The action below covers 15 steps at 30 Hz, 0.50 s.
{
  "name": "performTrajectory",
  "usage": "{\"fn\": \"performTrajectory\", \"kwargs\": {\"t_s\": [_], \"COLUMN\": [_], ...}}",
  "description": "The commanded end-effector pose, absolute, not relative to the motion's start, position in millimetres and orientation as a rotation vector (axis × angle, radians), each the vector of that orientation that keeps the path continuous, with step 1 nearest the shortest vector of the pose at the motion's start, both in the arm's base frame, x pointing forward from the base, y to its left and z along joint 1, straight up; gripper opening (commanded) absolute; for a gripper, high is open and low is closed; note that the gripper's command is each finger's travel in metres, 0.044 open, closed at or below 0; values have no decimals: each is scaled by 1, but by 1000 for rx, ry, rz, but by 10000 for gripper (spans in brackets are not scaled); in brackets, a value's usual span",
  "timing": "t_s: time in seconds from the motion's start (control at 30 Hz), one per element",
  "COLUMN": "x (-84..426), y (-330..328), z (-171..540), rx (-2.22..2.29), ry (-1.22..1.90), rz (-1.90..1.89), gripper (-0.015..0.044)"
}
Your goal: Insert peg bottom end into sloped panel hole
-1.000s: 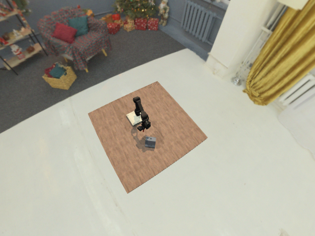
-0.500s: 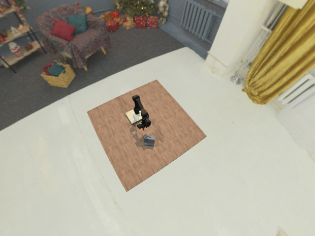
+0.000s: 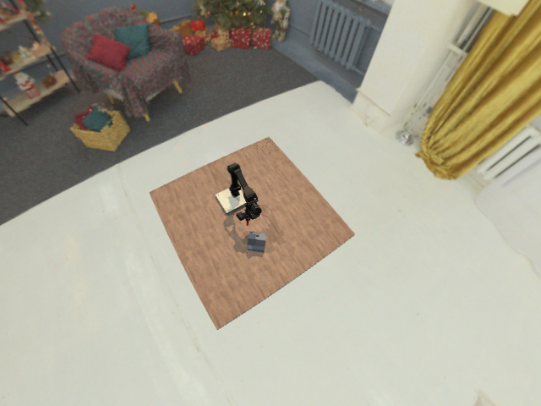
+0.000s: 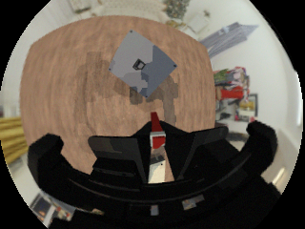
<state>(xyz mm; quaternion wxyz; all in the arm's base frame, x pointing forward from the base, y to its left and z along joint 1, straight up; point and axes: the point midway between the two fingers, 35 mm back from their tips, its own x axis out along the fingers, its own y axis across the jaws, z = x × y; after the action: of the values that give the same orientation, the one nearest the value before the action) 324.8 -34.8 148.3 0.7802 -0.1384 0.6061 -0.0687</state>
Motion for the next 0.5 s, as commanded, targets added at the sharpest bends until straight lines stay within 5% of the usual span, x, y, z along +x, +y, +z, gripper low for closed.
{"fn": "performTrajectory", "kwargs": {"t_s": [0.0,0.47], "x": [327,335], "y": [-33,-24], "z": [151,157], "rx": [-281,-205], "ry": [1288,1226], "rz": [-176,-260], "gripper": [0,0]}}
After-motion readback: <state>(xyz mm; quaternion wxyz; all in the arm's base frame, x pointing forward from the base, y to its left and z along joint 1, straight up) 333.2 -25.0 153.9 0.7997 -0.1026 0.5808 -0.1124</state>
